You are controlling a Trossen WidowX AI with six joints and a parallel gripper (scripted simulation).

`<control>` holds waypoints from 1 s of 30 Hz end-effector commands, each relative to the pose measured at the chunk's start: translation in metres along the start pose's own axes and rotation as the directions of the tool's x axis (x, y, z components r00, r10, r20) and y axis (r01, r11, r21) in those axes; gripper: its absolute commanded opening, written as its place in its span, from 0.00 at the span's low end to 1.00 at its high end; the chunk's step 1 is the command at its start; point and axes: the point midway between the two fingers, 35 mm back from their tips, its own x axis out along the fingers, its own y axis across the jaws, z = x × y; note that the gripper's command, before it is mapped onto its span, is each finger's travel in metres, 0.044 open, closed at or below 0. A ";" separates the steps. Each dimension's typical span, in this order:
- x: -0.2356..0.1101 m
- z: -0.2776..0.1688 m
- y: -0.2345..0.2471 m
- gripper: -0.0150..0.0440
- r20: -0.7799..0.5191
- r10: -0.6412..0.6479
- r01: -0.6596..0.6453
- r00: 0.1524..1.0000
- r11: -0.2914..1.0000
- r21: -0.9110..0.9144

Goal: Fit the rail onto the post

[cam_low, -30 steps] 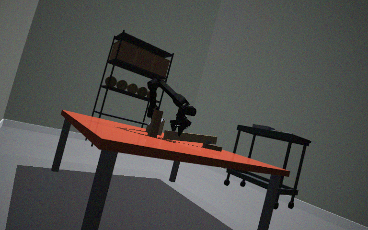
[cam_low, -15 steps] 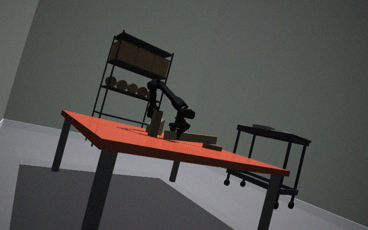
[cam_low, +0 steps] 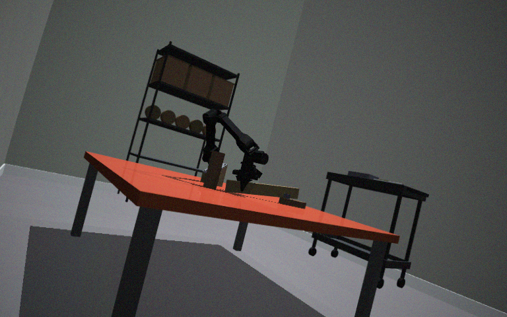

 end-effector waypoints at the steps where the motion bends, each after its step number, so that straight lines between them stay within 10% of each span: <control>1: 0.000 0.000 0.000 0.30 -0.003 -0.001 0.001 1.000 1.000 -0.003; 30: -0.007 0.000 -0.001 0.25 -0.002 -0.001 0.001 1.000 1.000 -0.003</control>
